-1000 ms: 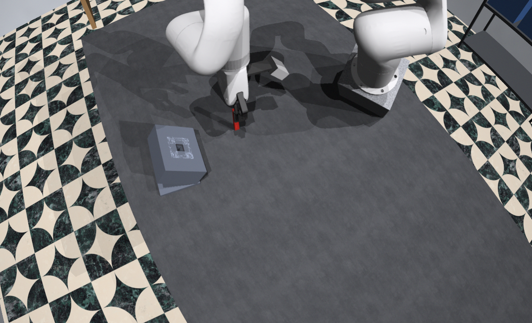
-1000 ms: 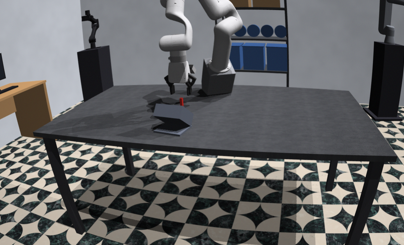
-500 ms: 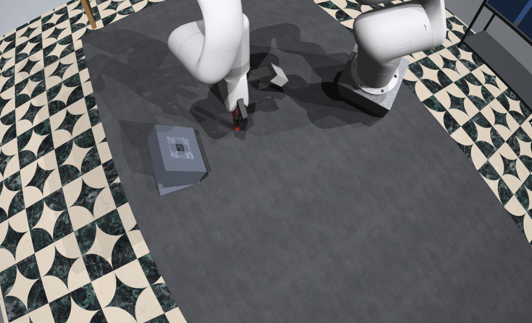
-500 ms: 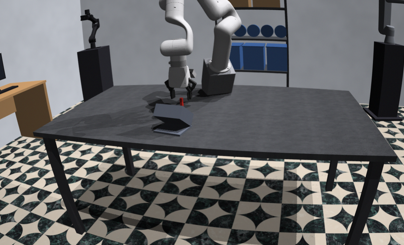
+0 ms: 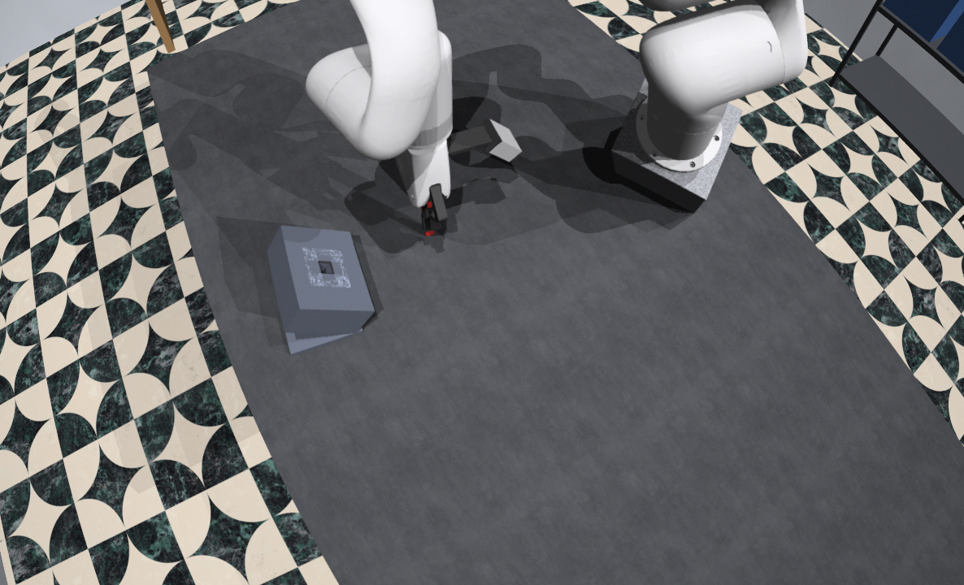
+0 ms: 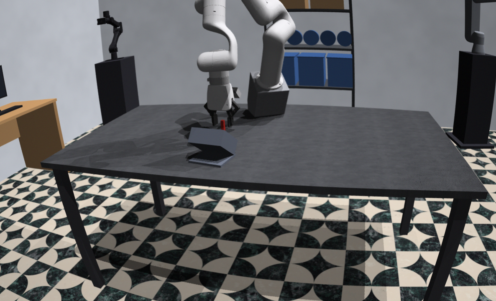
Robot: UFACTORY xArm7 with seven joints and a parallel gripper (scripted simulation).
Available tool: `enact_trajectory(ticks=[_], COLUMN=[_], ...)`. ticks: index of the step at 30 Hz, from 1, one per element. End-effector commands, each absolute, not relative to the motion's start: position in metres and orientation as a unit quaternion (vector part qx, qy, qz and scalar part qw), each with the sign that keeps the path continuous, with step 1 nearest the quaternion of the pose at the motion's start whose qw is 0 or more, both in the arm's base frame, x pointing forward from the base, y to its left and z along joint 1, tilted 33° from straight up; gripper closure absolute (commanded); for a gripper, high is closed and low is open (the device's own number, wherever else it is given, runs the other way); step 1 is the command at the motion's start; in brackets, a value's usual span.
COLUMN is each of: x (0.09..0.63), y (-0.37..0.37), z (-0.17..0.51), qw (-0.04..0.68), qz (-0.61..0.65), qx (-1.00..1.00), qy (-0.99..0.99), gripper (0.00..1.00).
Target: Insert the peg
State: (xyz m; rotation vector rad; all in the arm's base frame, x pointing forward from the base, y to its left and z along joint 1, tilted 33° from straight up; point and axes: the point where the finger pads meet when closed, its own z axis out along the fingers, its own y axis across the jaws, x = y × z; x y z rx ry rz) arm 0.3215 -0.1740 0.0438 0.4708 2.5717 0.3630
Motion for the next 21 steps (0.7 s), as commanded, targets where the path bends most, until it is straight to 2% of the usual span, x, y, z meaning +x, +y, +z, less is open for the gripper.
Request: enact_trajectory(ticks=[1,3,10,21], x=[0.322,0.322,0.322,0.301], y=[-0.175,-0.175,-0.175,-0.182], z=[0.044,0.044,0.044,0.078], qw=[0.249,0.249,0.249,0.249], qz=[0.133,0.133,0.133,0.132], qx=[0.173,0.173,0.173,0.173], qy=[0.944,0.944,0.944,0.944], gripper=[0.45,0.45,0.98,1.00])
